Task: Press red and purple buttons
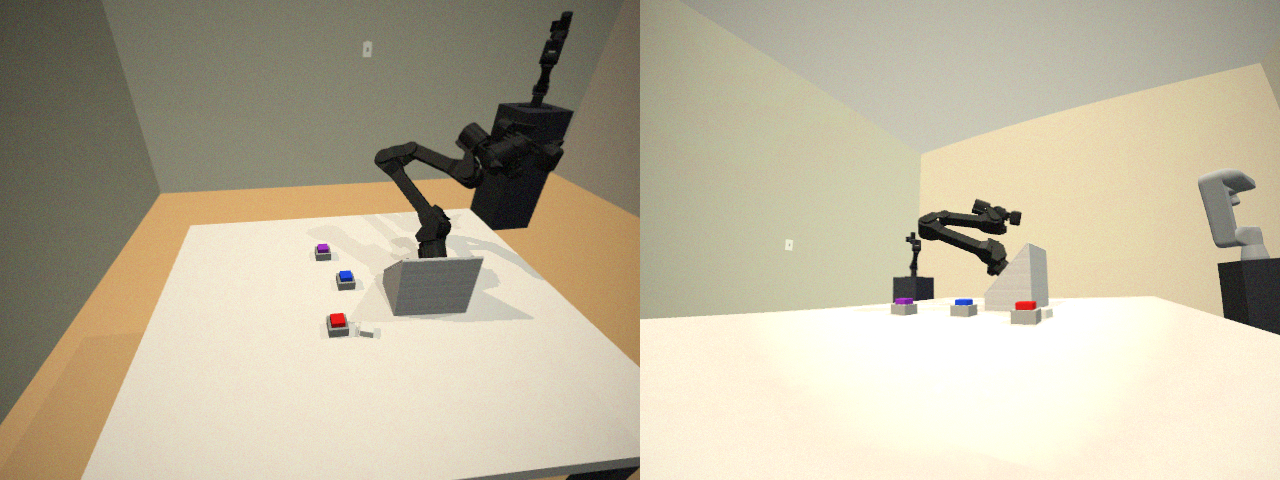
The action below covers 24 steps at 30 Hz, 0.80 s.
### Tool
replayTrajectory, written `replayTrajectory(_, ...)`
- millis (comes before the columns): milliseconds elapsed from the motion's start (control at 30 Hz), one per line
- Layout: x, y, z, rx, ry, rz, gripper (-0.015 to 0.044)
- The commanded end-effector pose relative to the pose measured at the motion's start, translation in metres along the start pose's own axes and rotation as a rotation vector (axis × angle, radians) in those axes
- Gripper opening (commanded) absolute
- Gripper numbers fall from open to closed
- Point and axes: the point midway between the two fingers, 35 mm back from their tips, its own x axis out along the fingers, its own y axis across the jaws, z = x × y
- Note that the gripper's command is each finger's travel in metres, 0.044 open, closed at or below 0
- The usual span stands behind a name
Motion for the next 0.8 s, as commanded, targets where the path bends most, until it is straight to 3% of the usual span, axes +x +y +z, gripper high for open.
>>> replayTrajectory(0,0.000,0.003,-0.003,0.018,0.011,0.014,0.0400)
replayTrajectory(167,-0.026,0.086,-0.081,0.437,0.336,0.296,0.0400)
replayTrajectory(333,-0.088,0.157,-0.142,0.804,0.731,0.466,0.0400)
replayTrajectory(567,-0.214,0.226,-0.190,1.227,1.371,0.538,0.0400)
replayTrajectory(767,-0.342,0.251,-0.190,1.487,2.005,0.436,0.0400)
